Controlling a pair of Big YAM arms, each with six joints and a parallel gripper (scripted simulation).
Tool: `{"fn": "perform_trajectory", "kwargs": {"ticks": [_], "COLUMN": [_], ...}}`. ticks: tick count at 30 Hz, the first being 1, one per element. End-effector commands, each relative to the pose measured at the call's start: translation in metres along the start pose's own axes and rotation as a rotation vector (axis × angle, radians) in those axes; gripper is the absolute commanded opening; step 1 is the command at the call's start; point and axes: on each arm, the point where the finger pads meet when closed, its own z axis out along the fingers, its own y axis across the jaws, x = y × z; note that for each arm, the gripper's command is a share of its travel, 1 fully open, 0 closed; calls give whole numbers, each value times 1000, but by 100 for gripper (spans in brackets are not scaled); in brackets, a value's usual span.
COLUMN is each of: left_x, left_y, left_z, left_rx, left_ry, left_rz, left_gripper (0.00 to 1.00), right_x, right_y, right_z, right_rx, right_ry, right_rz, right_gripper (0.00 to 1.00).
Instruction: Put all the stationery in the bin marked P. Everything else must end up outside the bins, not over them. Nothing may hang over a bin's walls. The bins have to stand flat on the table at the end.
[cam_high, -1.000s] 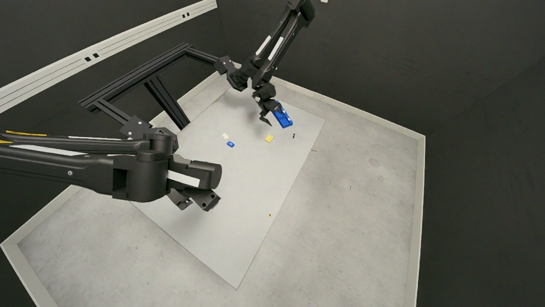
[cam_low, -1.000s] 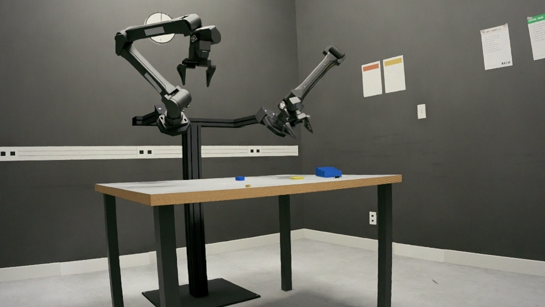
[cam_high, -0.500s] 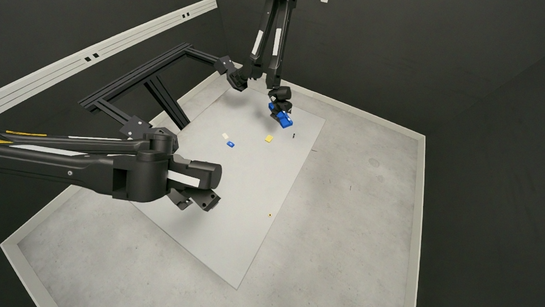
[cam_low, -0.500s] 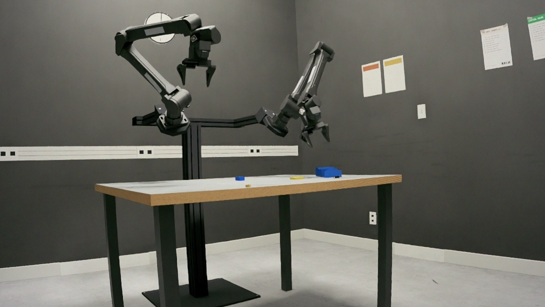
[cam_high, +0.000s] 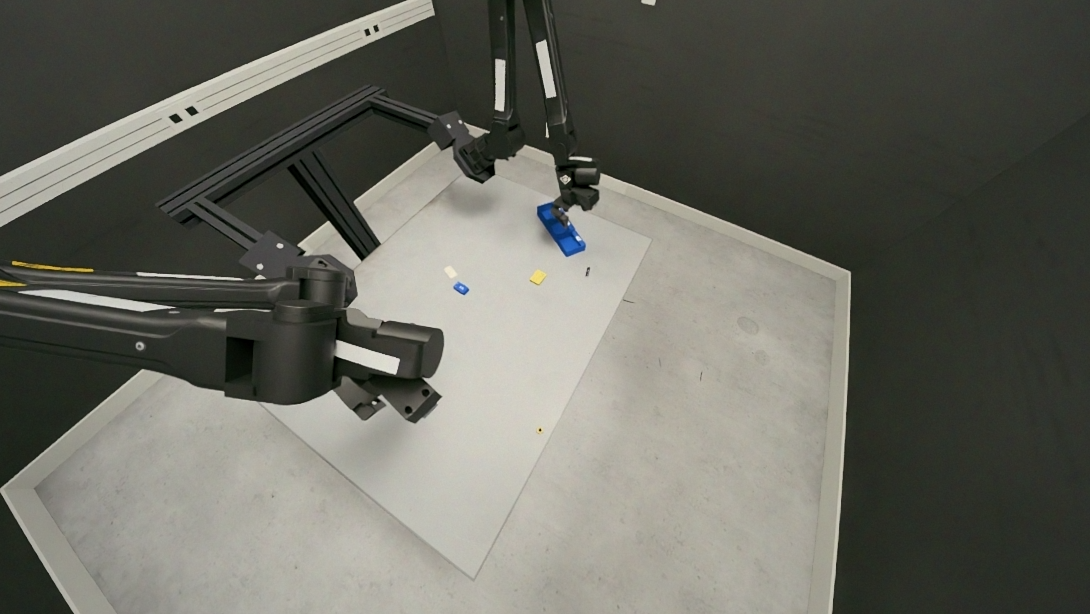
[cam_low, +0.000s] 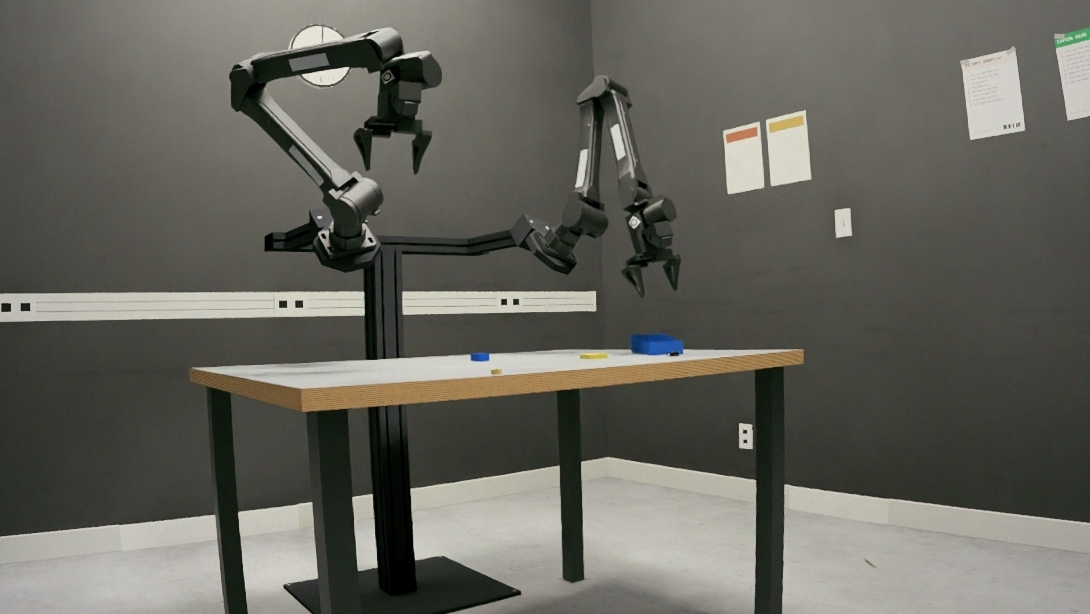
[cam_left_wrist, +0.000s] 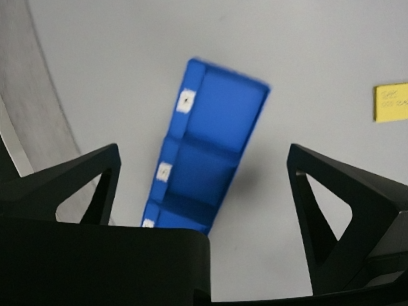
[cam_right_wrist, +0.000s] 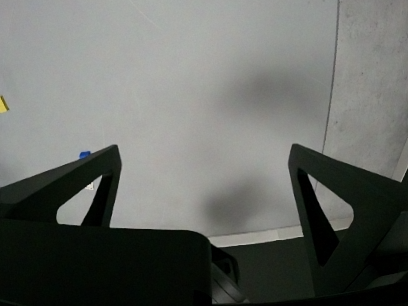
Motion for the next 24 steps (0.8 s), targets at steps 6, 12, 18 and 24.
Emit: {"fn": "perform_trajectory", "kwargs": {"ticks": [6, 12, 18, 24], "left_x": [12, 39, 61, 77], "left_y": [41, 61, 69, 53], "left_z": [-20, -48, -84, -78], "left_rx": [17, 72, 108, 143], "left_ry": [59, 139, 184, 220], "left_rz": [-49, -160, -257, -261], "left_gripper": [100, 100, 100, 100], "right_x": [-12, -12, -12, -12], "right_y": [-6, -6, -6, -6], "right_z": [-14, -14, -14, -14], "right_rx": [-14, -14, -14, -14], "right_ry": [-32, -32, -32, -32], "right_rz": [26, 26, 26, 26], "right_gripper": [100, 100, 100, 100]}}
